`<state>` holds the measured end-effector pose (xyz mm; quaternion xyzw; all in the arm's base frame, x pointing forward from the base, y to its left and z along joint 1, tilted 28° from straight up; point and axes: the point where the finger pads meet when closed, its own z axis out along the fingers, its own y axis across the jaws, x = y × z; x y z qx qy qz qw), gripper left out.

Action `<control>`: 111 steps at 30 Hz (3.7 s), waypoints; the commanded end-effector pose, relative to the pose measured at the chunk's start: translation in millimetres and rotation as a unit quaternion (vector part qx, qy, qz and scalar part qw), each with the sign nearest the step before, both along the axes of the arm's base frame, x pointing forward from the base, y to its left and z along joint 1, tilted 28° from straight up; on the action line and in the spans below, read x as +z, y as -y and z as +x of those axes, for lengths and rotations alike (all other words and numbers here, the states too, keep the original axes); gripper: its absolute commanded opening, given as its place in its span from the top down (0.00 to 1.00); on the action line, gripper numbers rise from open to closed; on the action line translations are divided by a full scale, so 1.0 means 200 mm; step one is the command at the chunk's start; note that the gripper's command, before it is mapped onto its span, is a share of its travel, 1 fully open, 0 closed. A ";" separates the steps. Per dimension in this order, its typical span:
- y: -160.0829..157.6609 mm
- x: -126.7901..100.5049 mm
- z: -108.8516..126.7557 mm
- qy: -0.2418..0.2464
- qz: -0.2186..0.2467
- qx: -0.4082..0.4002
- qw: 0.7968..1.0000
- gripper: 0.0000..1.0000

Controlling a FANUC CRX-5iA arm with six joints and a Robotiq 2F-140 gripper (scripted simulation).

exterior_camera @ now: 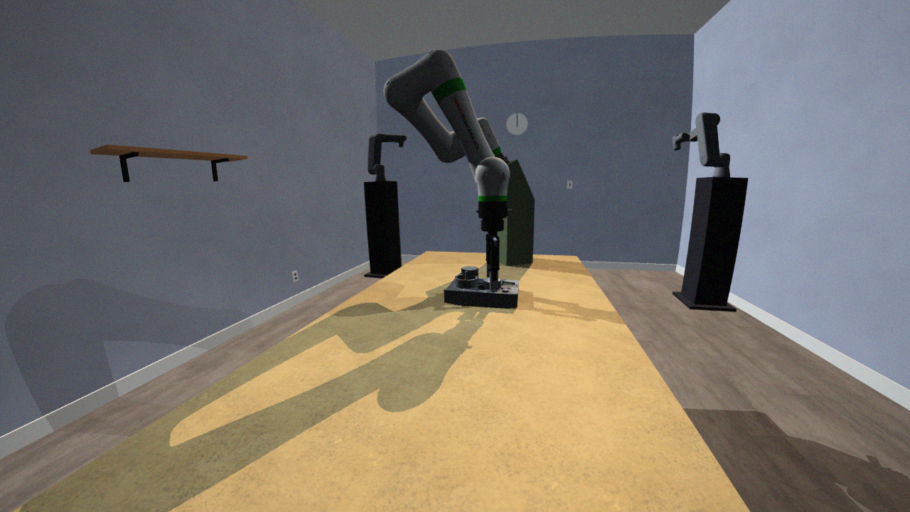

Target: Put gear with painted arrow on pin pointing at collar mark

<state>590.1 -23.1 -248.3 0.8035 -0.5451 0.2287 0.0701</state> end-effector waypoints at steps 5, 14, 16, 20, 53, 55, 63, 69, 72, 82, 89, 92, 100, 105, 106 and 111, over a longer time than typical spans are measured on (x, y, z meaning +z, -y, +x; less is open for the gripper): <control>0.00 0.00 0.00 0.000 0.000 0.000 1.000 0.47; 0.00 0.00 0.00 0.000 0.000 0.000 1.000 1.00; 0.00 0.00 0.00 0.000 0.000 0.000 1.000 1.00; 0.00 0.00 0.00 0.000 0.000 0.000 1.000 1.00; 0.00 0.00 0.00 0.000 0.000 0.000 1.000 1.00; 0.00 0.00 0.00 0.000 0.000 0.000 1.000 1.00; 0.00 0.00 0.00 0.000 0.000 0.000 1.000 1.00; 0.00 0.01 0.00 0.000 0.000 0.000 1.000 1.00; -0.01 0.01 0.00 0.000 0.000 0.000 1.000 1.00; -0.03 0.07 -0.02 0.000 0.000 0.000 1.000 1.00; -0.05 0.13 -0.04 0.000 0.000 0.000 1.000 1.00; -0.06 0.15 -0.05 0.000 0.000 0.000 1.000 1.00; -0.10 0.23 -0.08 0.000 0.000 0.000 1.000 1.00; -0.11 0.27 -0.09 0.000 0.000 0.000 1.000 1.00; -0.11 0.27 -0.09 0.000 0.000 0.000 1.000 1.00; -0.12 0.30 -0.10 0.000 0.000 0.000 1.000 1.00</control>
